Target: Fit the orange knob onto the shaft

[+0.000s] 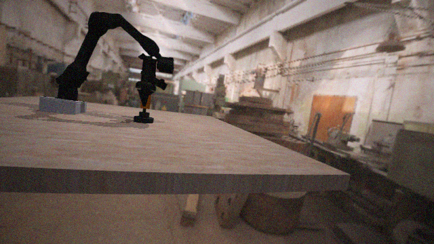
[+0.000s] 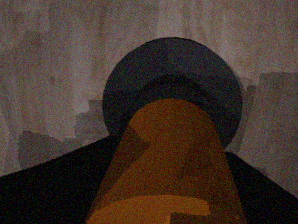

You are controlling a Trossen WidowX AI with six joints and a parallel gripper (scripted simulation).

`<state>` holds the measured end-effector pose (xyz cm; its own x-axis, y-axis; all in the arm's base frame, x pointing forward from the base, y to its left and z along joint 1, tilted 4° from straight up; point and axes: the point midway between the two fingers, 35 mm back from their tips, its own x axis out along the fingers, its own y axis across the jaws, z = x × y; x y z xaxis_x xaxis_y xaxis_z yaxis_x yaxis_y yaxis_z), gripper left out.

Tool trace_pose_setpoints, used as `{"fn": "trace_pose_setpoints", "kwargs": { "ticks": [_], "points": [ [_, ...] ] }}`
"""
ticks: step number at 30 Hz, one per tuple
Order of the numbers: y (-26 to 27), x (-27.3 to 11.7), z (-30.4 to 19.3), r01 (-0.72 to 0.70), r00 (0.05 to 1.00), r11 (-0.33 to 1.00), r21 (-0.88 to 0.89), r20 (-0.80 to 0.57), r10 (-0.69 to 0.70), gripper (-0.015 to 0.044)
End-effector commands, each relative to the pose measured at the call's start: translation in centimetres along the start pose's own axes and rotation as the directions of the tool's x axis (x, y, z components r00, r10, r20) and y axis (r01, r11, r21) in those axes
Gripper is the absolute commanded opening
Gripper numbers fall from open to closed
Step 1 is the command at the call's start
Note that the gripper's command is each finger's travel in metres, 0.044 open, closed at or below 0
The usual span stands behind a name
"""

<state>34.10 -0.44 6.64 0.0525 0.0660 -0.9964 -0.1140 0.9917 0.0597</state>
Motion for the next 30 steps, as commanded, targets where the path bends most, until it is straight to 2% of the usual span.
{"fn": "trace_pose_setpoints", "kwargs": {
  "ticks": [1,14,21,30],
  "points": [
    [0.02,0.06,-0.1,0.0,1.0,1.0,0.007,-0.001,0.0,0.0],
    [-0.03,-0.42,0.06,0.0,1.0,1.0,0.007,0.0,0.0,0.0],
    [-0.02,-0.4,0.25,0.0,1.0,0.979,0.204,0.0,0.0,0.0],
    [0.0,-0.09,0.04,0.0,1.0,0.977,0.215,0.0,0.0,0.0]
  ]
}}
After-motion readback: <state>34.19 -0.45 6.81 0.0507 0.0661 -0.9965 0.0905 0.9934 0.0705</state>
